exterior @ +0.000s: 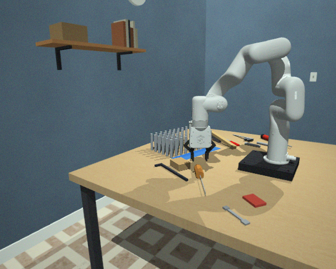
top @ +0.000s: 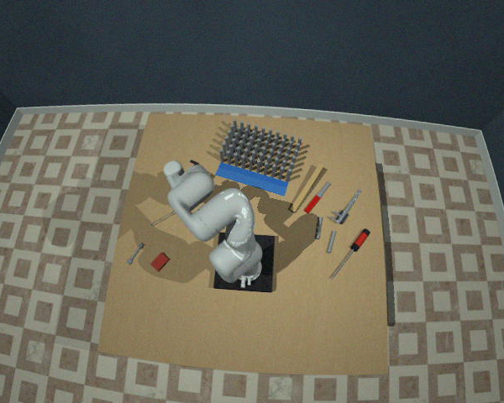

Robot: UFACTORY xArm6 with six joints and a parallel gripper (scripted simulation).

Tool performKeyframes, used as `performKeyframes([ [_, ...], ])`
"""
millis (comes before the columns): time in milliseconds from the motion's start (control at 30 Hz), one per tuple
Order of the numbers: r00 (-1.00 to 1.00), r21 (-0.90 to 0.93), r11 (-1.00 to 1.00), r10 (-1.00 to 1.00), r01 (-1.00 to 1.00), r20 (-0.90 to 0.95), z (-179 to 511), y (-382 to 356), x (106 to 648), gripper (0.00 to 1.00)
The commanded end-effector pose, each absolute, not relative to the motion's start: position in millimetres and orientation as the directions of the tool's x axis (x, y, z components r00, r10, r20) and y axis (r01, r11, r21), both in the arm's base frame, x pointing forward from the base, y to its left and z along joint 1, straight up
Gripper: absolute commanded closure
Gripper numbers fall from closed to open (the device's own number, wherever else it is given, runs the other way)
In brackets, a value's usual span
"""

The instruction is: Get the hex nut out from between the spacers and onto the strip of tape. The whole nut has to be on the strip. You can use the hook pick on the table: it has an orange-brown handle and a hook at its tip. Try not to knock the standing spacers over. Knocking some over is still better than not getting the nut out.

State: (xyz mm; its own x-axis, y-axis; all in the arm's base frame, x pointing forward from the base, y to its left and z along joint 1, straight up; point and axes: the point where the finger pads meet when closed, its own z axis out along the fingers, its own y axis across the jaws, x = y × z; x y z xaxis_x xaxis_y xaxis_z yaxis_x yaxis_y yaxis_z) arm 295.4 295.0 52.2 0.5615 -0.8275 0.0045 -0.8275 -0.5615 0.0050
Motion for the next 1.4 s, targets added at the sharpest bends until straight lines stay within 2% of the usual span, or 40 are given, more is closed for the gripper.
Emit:
performKeyframes([
  [0,0.561,-0.001,-0.561,-0.827,-0.827,0.003,45,297,297,0.35],
  [1367,0.561,-0.001,-0.561,-0.827,-0.827,0.003,11,297,297,0.35],
])
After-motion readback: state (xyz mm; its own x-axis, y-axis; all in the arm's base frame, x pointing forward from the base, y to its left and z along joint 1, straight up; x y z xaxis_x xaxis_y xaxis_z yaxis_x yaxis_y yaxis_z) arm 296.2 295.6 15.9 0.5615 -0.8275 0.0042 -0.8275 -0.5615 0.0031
